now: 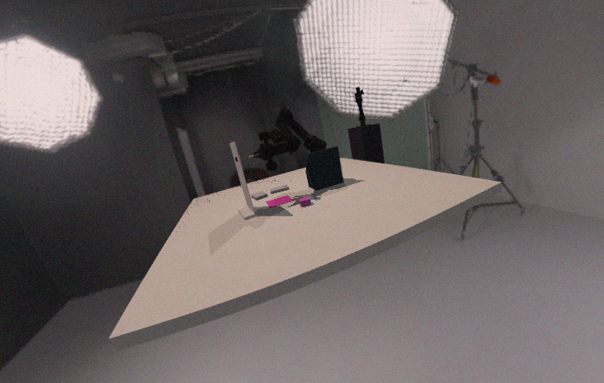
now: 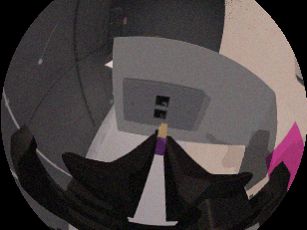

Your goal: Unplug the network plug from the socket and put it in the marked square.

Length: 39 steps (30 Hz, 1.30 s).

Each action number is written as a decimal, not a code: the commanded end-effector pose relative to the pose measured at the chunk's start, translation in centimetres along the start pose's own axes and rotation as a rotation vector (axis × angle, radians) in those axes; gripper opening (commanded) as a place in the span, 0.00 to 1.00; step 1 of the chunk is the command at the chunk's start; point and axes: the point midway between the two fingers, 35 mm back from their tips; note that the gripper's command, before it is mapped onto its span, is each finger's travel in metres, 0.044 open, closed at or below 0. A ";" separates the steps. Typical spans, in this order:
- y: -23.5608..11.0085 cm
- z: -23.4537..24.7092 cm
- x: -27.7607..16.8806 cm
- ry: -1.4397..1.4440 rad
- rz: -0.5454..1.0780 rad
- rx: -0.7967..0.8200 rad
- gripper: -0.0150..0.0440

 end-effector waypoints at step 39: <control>-2.4 5.1 -0.3 0.007 -0.002 -0.001 0.25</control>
Point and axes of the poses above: the point midway between the two fingers, 35 mm back from their tips, its own y axis out along the fingers, its own z axis across the jaws, x = y × z, and after that the axes turned 2 degrees about y, right-handed
